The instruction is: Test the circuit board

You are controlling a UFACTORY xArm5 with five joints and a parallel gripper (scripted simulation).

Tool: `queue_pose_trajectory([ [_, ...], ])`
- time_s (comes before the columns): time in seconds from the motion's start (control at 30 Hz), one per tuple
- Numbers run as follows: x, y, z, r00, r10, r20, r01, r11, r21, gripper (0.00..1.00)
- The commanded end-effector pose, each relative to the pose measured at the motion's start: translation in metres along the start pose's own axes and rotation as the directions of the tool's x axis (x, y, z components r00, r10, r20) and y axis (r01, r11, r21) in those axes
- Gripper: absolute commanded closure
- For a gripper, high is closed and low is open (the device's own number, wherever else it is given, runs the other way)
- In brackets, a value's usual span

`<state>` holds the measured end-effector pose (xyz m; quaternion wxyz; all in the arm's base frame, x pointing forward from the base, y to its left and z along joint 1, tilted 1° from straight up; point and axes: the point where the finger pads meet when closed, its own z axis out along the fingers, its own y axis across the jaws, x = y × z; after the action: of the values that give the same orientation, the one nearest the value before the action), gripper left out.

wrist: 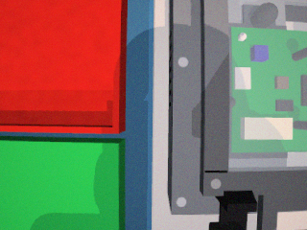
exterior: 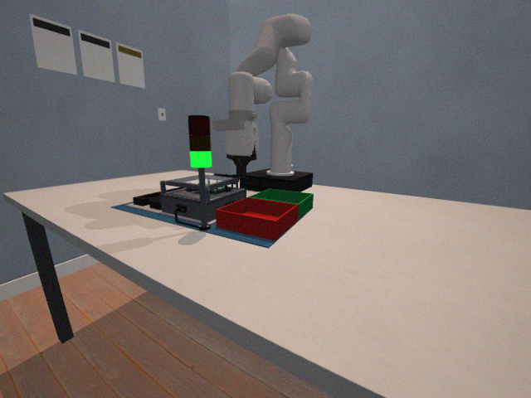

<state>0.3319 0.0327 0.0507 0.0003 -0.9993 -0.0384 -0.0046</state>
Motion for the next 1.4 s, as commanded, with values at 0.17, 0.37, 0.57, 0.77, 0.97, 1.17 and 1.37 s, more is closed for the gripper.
queue_pose_trajectory([
  [0.17,0.0013,0.0,-0.0003,1.0,0.0,-0.003,0.0,1.0,0.0,1.0],
  [0.37,0.0013,0.0,0.0003,1.0,0.0,-0.003,0.0,1.0,0.0,1.0],
  [0.57,0.0013,-0.0001,0.0013,1.0,0.0,-0.003,0.0,1.0,0.0,1.0],
  [0.77,0.0013,-0.0001,0.0015,1.0,0.0,-0.003,0.0,1.0,0.0,1.0],
  [0.97,0.0013,-0.0001,0.0021,1.0,0.0,-0.003,0.0,1.0,0.0,1.0],
  [1.17,0.0013,-0.0001,0.0027,1.0,0.0,-0.003,0.0,1.0,0.0,1.0],
  [1.37,0.0013,-0.0001,0.003,1.0,0.0,-0.003,0.0,1.0,0.0,1.0],
])
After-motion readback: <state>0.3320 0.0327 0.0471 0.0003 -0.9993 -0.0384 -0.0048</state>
